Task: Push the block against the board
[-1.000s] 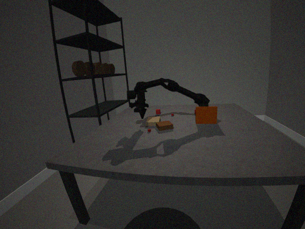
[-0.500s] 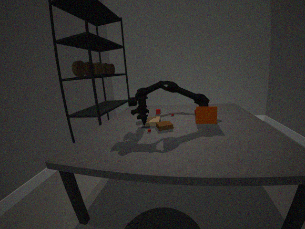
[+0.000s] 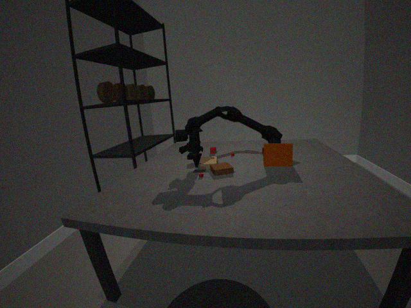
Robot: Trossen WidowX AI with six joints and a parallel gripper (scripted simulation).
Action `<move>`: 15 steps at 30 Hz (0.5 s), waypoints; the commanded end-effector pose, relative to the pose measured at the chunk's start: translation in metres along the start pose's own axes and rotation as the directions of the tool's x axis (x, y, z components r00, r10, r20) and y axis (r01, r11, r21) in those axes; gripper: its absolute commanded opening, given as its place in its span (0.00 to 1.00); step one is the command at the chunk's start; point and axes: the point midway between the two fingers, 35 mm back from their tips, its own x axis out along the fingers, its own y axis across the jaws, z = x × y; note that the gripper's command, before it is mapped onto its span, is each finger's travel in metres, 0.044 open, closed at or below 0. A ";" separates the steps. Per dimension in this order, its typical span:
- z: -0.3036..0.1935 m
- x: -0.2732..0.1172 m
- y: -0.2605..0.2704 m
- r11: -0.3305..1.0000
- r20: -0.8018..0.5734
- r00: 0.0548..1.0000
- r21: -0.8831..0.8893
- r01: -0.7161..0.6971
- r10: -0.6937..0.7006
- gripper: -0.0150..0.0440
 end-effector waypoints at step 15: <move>-0.026 0.002 0.000 1.000 -0.008 1.000 -0.003 0.003 -0.003 0.25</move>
